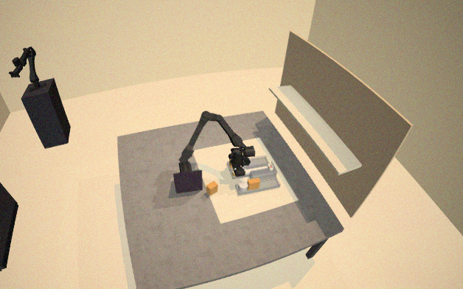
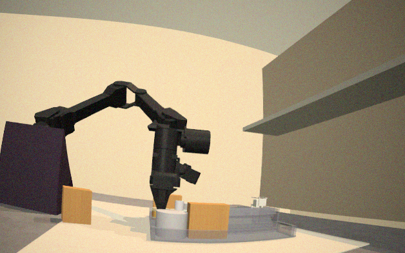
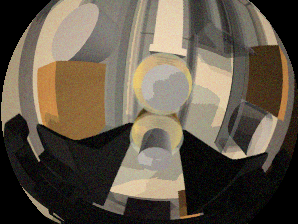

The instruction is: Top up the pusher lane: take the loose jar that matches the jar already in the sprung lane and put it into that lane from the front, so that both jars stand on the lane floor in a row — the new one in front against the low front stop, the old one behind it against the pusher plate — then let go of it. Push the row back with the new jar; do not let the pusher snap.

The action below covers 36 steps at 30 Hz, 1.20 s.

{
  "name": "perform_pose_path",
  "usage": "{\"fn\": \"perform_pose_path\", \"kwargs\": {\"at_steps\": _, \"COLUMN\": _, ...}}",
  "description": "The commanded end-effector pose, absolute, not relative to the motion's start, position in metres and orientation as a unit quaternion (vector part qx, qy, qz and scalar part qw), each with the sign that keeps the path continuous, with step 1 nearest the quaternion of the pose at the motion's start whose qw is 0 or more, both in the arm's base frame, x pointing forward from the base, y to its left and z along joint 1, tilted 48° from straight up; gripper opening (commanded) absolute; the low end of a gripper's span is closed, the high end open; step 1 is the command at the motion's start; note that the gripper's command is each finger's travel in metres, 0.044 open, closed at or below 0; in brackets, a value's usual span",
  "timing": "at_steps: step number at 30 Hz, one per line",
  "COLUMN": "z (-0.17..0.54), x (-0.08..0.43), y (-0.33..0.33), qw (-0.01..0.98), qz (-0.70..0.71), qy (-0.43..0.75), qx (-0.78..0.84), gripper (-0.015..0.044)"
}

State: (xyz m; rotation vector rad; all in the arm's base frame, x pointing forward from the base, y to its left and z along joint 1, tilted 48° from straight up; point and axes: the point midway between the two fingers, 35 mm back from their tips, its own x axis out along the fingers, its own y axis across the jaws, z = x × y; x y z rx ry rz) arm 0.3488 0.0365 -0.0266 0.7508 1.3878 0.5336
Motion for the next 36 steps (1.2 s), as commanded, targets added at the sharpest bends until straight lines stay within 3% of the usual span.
{"fn": "perform_pose_path", "kwargs": {"at_steps": 1, "z": -0.026, "x": 0.348, "y": 0.037, "qw": 0.673, "qz": 0.240, "qy": 0.614, "qx": 0.335, "gripper": 0.0000}}
{"fn": "perform_pose_path", "kwargs": {"at_steps": 15, "z": -0.027, "x": 0.347, "y": 0.037, "qw": 0.673, "qz": 0.240, "qy": 0.614, "qx": 0.335, "gripper": 0.0000}}
{"fn": "perform_pose_path", "kwargs": {"at_steps": 27, "z": -0.027, "x": 0.348, "y": 0.036, "qw": 0.673, "qz": 0.240, "qy": 0.614, "qx": 0.335, "gripper": 0.0305}}
{"fn": "perform_pose_path", "kwargs": {"at_steps": 36, "z": -0.015, "x": 0.346, "y": 0.022, "qw": 0.673, "qz": 0.240, "qy": 0.614, "qx": 0.334, "gripper": 0.0305}}
